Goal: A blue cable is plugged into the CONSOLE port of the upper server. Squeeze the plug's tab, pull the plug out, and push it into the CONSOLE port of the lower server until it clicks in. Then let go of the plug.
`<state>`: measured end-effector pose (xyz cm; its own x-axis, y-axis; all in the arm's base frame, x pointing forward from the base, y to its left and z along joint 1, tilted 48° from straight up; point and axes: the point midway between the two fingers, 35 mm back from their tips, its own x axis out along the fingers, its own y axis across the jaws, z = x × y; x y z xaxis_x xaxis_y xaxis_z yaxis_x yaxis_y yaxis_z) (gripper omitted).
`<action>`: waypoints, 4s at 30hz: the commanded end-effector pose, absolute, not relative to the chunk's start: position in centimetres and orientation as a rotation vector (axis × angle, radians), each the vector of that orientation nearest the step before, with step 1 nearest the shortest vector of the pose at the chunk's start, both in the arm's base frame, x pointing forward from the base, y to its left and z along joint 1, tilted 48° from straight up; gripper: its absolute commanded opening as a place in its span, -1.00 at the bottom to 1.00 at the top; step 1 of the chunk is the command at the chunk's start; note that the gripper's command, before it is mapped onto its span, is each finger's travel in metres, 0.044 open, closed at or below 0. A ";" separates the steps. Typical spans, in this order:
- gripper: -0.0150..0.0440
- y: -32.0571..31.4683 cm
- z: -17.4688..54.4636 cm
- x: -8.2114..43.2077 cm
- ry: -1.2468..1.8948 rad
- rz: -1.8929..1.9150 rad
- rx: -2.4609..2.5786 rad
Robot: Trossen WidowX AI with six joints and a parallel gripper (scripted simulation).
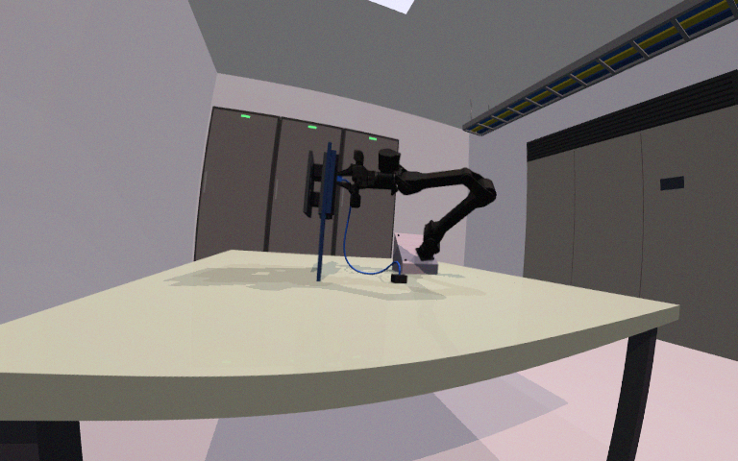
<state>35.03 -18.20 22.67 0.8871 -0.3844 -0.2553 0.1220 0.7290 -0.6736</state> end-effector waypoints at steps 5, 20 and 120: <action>-0.49 -18.1 22.7 34.5 0.398 -0.289 -0.706; -0.49 -18.1 22.6 33.8 0.399 -0.289 -0.706; -0.49 -15.3 15.8 29.8 0.403 -0.287 -0.705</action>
